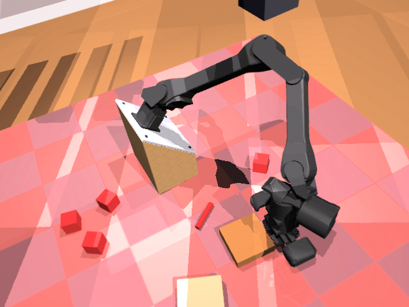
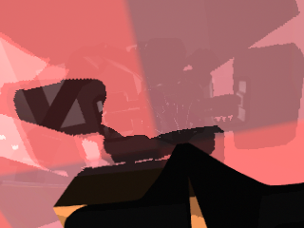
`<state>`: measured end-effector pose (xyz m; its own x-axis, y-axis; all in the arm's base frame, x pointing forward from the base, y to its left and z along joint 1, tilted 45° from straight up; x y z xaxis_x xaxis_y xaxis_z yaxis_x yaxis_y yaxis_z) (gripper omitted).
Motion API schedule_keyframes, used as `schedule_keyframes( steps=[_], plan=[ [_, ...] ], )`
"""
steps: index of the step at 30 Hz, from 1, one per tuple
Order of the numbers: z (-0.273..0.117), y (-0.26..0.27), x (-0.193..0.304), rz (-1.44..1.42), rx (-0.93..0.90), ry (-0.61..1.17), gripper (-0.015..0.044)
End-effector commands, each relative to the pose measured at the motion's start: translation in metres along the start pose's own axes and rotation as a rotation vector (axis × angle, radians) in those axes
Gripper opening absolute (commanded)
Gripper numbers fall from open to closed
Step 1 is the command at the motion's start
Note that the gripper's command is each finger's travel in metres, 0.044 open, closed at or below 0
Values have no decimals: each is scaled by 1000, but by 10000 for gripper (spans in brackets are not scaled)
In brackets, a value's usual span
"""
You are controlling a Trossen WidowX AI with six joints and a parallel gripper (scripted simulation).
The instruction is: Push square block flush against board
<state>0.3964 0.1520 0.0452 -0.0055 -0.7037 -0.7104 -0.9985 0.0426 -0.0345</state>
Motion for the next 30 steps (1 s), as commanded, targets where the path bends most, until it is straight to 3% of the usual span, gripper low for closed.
schedule_keyframes(
  steps=[1, 30],
  plan=[
    [1, 1, 6, -2, -2, 1, 0],
    [2, 3, 31, -2, -3, 4, 0]
  ],
)
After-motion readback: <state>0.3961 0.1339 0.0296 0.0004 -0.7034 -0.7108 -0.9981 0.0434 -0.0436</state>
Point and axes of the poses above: the point midway between the two fingers, 35 mm back from their tips, its own z axis out along the fingers, its own y axis across the jaws, x = y × z, the point moved 5 cm from there along -z, back along the fingers, and after that the axes turned 7 degrees about -z, right-handed, at the moved point
